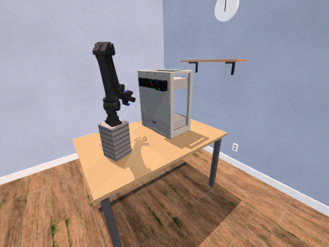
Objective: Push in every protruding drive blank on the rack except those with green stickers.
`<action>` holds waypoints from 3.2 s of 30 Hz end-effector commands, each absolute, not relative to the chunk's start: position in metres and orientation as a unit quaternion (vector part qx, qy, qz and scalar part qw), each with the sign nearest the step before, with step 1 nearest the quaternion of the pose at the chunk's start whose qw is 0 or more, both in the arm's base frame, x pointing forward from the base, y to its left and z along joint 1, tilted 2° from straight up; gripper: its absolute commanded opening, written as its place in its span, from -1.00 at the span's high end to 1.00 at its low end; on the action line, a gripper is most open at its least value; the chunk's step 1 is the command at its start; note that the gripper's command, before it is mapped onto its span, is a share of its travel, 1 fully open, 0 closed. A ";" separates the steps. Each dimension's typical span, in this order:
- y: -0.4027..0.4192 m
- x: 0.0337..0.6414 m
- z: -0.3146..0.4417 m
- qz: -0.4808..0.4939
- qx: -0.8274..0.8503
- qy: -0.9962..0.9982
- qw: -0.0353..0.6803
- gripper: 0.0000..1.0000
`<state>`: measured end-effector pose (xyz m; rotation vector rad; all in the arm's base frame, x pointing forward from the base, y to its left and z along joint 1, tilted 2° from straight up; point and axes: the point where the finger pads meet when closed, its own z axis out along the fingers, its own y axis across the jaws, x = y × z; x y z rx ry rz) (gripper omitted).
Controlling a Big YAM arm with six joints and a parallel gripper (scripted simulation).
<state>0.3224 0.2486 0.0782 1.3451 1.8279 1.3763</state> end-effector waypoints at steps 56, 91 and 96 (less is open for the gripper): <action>0.017 0.271 0.262 0.483 0.498 0.478 0.539 -1.00; 0.034 0.302 0.277 0.497 0.490 0.470 0.541 -1.00; 0.044 0.316 0.277 0.499 0.488 0.473 0.538 -1.00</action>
